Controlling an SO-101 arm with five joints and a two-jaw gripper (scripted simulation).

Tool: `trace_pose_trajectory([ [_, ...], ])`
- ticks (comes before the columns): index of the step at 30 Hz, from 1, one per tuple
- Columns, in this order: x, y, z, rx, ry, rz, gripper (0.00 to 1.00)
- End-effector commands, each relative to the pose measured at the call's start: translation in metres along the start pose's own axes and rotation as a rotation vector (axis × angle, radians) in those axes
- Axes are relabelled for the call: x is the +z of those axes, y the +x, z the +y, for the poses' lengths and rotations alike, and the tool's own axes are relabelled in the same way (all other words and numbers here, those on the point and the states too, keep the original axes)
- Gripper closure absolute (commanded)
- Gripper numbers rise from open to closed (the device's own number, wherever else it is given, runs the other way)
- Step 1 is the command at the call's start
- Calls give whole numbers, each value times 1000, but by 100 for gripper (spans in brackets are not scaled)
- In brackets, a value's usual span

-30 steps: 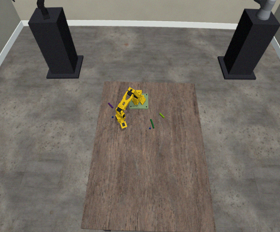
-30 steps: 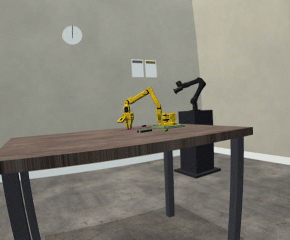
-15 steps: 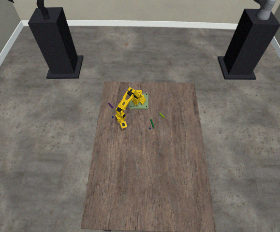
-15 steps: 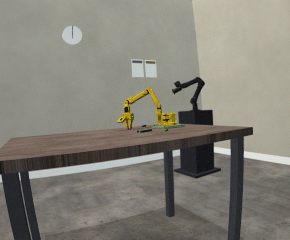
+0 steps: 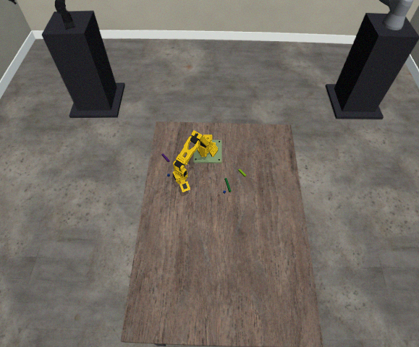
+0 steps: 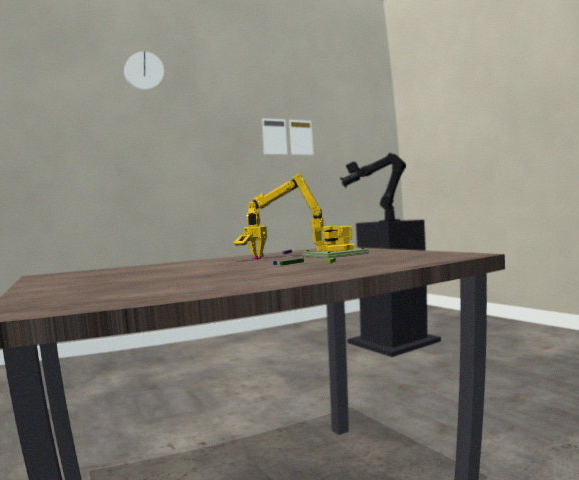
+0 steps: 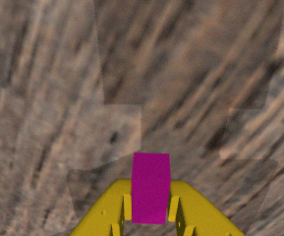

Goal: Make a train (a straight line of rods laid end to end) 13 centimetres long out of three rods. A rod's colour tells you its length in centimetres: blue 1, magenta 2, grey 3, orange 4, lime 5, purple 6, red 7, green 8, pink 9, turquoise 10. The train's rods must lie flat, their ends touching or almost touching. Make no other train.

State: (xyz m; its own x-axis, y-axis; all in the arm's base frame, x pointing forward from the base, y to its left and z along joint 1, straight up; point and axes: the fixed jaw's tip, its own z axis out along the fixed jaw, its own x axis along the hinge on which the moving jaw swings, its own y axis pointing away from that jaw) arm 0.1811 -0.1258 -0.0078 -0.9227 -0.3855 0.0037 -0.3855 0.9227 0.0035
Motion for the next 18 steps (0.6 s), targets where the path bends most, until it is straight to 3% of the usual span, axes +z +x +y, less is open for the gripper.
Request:
trace_pose_trajectory([
  [1, 6, 4, 4, 13, -28, 15, 100],
  [8, 2, 3, 3, 13, -28, 15, 100],
  [18, -18, 3, -1, 13, -28, 15, 100],
])
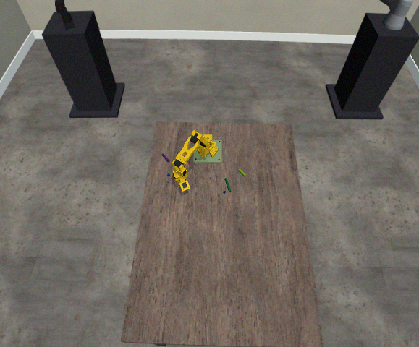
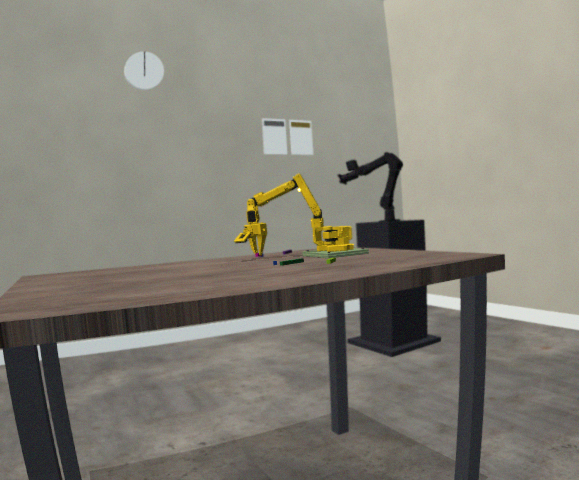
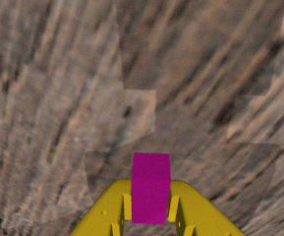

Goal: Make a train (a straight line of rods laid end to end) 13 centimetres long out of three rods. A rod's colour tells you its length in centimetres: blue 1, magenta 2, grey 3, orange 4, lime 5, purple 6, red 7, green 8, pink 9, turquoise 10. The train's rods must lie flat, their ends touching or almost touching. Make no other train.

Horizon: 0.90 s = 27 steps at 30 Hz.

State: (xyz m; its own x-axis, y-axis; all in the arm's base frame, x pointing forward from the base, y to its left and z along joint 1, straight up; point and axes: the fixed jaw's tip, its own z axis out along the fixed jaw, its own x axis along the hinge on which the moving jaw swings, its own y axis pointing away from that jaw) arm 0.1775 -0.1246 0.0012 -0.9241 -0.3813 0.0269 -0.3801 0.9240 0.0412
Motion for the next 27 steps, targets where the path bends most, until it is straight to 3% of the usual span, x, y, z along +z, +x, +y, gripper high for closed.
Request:
trace_pose_trajectory([
  [1, -10, 0, -3, 8, 10, -8, 100],
  [10, -21, 1, -3, 8, 10, -8, 100],
  [21, -21, -1, -2, -7, 10, -8, 100],
  [27, -21, -13, 11, -122, 12, -5, 100],
])
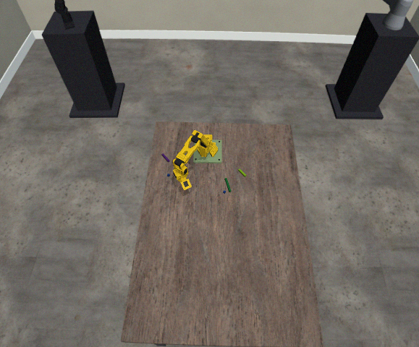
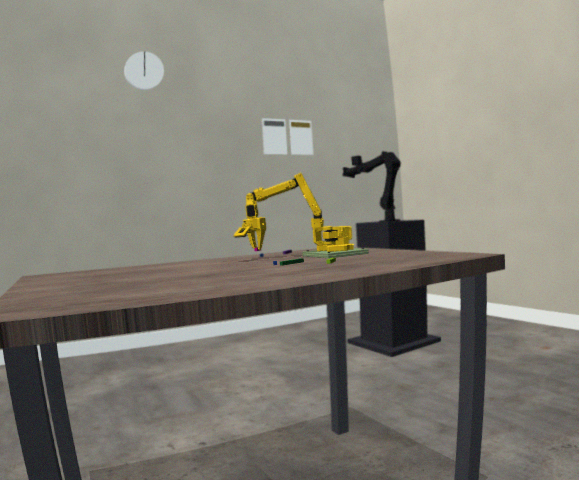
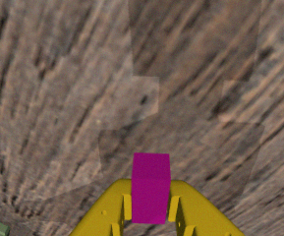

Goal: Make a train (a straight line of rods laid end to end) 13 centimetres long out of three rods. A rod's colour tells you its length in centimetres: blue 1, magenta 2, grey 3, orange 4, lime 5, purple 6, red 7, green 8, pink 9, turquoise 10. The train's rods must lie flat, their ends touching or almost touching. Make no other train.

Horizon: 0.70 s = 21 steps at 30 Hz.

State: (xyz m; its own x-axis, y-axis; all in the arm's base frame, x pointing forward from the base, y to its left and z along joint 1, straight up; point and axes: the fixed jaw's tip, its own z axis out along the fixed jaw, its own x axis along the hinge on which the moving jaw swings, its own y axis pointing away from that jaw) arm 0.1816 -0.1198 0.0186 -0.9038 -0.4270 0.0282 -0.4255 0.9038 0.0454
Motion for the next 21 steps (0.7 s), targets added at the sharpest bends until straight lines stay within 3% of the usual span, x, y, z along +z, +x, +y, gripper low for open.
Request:
trace_pose_trajectory([
  [1, -4, -12, 10, -104, 16, -7, 100],
  [7, -2, -34, 39, -355, 20, 1, 100],
  [9, -2, -34, 39, -355, 20, 1, 100],
  [21, 3, -61, 108, -889, 26, 18, 100],
])
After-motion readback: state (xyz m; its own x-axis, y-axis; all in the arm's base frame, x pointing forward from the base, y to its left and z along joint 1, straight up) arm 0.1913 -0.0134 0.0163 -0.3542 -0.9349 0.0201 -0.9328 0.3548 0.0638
